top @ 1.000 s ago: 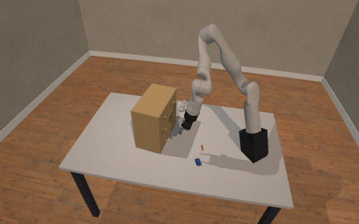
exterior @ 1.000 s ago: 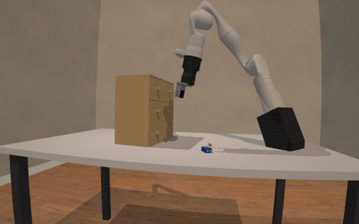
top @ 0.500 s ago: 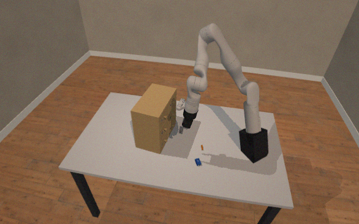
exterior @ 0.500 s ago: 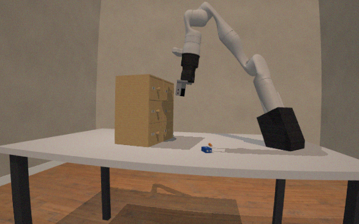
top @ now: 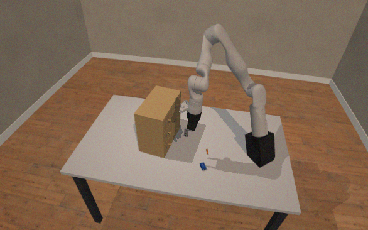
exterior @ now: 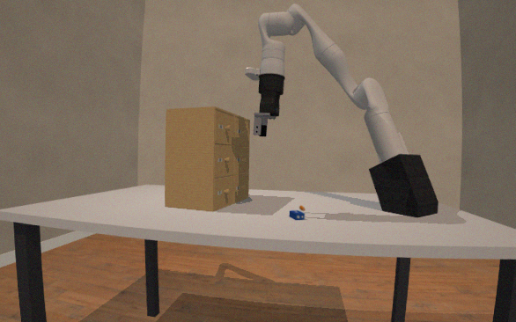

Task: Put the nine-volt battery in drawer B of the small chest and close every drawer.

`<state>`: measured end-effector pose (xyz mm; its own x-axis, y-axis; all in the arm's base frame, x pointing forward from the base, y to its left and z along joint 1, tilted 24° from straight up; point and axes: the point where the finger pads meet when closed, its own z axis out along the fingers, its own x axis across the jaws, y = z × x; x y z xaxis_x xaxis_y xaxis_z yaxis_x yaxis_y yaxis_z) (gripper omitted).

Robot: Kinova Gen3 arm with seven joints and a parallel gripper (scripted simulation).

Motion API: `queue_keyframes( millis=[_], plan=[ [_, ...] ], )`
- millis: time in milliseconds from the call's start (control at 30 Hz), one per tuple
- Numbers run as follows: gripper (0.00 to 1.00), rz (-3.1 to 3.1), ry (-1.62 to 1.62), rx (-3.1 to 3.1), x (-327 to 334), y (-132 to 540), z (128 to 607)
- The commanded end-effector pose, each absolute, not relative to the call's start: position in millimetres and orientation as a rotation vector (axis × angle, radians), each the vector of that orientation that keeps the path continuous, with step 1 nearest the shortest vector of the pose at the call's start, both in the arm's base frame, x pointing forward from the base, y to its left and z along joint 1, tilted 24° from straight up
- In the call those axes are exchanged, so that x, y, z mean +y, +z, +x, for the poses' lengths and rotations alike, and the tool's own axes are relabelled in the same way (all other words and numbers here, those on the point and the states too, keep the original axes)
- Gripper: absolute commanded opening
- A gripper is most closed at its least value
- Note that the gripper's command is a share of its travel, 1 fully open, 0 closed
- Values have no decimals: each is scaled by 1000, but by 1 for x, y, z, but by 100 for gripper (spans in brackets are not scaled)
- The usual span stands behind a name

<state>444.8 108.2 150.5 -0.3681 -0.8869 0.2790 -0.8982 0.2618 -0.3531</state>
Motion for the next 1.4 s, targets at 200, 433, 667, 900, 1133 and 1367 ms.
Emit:
queue_keyframes(
  millis=[200,433,667,900,1133,1367],
  plan=[
    [100,1739,685,-2479,109,153,444],
    [100,1735,664,-2477,110,154,443],
    [100,1733,655,-2477,110,154,443],
    [100,1732,650,-2476,110,155,442],
    [100,1732,649,-2476,110,155,442],
    [100,1732,649,-2476,110,155,442]
  ],
)
